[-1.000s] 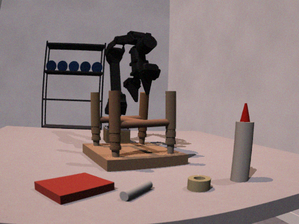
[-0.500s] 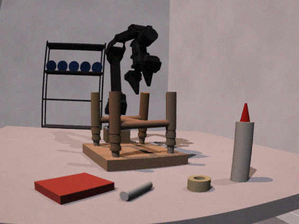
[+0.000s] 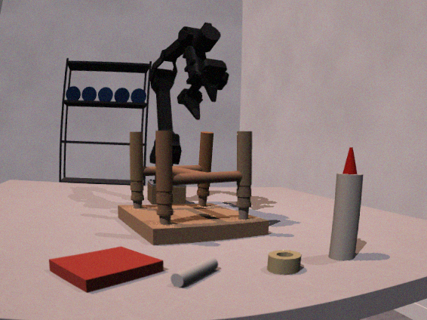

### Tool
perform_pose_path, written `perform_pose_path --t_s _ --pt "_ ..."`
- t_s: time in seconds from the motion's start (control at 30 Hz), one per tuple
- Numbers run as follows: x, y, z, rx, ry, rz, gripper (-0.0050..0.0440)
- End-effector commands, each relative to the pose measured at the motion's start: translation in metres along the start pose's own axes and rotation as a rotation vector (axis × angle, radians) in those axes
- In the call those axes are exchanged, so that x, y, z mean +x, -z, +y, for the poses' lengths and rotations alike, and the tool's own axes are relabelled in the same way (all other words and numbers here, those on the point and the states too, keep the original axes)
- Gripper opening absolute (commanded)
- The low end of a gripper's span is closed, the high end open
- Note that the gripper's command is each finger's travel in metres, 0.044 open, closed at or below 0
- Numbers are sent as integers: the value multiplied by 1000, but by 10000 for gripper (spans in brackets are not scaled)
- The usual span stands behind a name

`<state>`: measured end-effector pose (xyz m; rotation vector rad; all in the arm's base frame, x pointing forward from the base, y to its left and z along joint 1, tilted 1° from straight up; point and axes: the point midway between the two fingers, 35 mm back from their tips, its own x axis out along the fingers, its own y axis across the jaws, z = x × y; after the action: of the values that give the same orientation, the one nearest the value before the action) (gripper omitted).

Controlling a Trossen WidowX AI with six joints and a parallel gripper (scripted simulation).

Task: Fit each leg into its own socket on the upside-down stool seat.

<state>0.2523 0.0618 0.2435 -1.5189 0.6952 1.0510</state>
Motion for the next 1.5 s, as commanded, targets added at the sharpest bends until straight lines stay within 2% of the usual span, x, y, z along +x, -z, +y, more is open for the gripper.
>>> perform_pose_path --t_s 0.0,0.27,0.53,1.47 --pt "-8 0 -2 -4 71 -7 440" --pt "5 0 4 -4 71 -7 440" --pt "8 0 5 -4 61 -7 440" --pt "49 0 17 -4 -91 -7 440"
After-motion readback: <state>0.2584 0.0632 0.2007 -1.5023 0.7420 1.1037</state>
